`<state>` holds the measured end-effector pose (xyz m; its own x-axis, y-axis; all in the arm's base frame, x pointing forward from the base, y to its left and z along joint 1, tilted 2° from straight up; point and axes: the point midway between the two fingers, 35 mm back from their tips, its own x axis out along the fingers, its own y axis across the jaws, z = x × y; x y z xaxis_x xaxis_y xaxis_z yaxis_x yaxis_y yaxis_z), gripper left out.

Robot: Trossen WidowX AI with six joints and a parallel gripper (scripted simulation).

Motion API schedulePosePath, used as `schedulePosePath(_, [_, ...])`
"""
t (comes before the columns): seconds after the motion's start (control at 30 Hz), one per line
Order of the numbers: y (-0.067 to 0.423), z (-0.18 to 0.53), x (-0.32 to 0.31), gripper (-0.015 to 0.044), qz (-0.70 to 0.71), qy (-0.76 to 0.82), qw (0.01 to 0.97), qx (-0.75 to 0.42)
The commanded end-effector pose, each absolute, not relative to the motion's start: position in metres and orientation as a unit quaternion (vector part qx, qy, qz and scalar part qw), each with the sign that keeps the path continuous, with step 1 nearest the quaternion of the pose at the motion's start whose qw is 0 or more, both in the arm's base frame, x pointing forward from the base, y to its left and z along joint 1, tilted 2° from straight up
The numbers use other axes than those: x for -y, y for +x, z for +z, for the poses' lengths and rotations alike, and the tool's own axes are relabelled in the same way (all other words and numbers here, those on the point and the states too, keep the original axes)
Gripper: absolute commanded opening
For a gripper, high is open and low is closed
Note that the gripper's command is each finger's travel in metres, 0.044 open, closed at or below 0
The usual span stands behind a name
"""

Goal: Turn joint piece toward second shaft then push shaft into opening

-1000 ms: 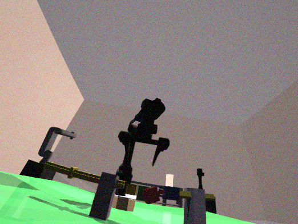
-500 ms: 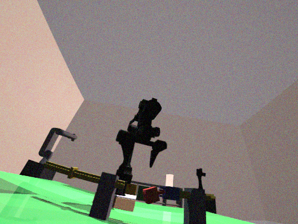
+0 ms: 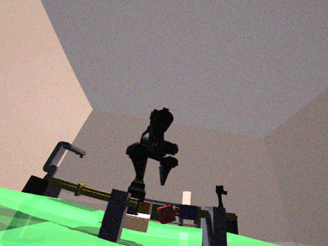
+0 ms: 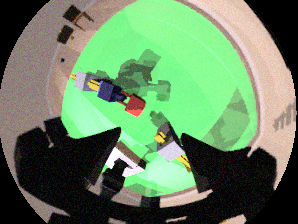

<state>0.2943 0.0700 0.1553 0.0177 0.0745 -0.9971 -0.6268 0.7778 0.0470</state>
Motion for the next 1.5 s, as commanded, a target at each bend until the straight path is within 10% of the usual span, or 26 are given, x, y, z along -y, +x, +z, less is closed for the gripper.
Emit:
schedulePosePath(0.0, [0.294,0.153,-0.070,0.0440,0.293,-0.236,0.672,-0.638])
schedulePosePath(1.47, [0.298,0.131,-0.064,0.0440,0.596,-0.488,0.510,-0.384])
